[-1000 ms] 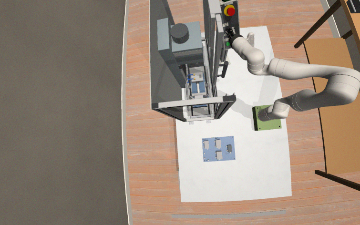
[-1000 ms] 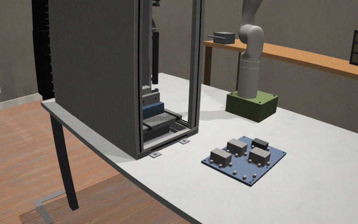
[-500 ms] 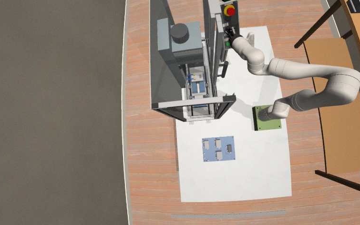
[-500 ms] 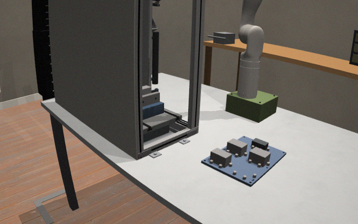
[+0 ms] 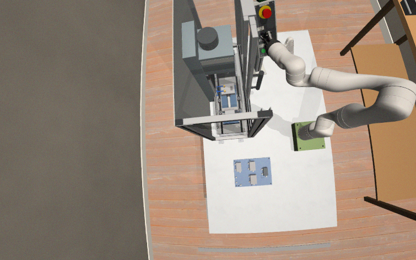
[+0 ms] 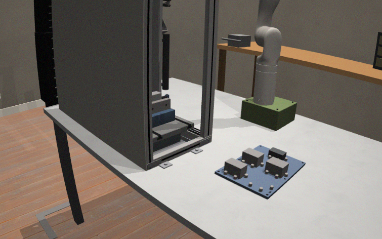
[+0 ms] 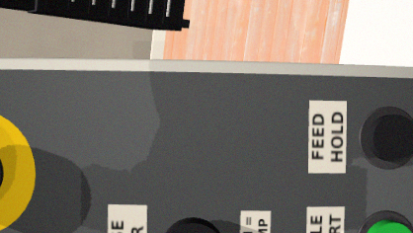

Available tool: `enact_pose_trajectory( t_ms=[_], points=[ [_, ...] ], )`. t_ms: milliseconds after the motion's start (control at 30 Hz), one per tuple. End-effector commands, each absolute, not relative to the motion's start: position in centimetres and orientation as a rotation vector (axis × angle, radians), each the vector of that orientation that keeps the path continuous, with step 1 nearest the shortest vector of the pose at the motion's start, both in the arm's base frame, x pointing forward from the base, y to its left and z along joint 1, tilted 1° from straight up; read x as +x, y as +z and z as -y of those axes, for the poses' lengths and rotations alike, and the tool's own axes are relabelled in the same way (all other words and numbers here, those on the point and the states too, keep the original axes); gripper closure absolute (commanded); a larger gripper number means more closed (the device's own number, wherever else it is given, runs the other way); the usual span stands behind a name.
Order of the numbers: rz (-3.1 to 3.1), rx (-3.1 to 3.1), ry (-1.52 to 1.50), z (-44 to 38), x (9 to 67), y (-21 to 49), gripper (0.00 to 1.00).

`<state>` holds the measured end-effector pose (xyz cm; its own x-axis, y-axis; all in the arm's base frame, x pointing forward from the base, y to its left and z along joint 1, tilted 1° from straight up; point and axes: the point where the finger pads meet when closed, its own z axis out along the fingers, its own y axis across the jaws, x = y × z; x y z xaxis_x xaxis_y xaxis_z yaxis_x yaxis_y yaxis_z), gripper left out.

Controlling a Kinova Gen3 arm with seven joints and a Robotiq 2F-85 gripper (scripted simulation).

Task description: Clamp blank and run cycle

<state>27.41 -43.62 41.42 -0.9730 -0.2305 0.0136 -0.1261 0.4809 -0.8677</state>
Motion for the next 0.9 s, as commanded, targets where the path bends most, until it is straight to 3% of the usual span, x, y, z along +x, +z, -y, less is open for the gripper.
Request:
enact_pose_trajectory(
  t_ms=[0,867],
  points=[
    [-2.608,-0.31,-1.52,43.81,27.43,41.54,0.9],
    [-2.605,-0.304,-1.523,44.11,27.45,41.58,0.9]
  ],
)
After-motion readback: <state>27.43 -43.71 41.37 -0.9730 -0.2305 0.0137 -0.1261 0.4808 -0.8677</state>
